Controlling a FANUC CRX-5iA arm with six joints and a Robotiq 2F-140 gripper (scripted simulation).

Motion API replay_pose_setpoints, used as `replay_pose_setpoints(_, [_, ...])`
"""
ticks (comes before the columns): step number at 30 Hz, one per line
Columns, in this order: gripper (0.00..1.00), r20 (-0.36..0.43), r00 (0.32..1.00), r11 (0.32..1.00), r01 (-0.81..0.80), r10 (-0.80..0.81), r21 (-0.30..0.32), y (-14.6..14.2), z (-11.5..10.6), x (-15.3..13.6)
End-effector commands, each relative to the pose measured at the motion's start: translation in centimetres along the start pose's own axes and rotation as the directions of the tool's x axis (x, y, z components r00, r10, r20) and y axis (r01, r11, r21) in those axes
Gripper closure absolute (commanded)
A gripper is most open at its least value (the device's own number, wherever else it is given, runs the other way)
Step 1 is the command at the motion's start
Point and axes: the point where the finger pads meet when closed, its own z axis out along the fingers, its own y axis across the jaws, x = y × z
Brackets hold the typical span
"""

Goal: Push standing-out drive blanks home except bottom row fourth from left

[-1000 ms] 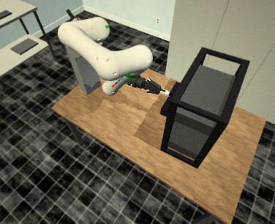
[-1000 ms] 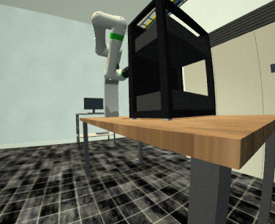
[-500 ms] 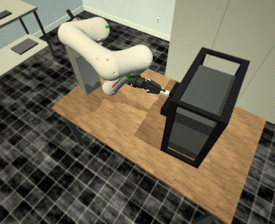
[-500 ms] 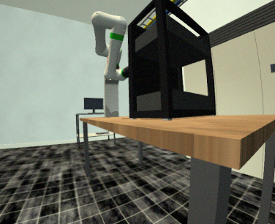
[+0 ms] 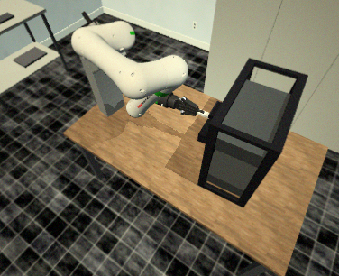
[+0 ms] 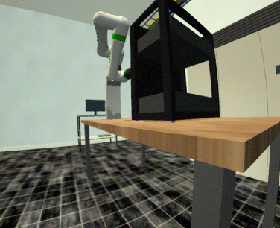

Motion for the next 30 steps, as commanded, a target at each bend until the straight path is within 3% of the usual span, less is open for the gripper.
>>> replay_pose_setpoints(1, [1.00,0.000,1.000,1.000,0.000,0.000,0.000,0.0,0.1,0.0])
replay_pose_setpoints(30, [1.00,0.000,1.000,1.000,0.000,0.000,0.000,0.0,2.0,0.0])
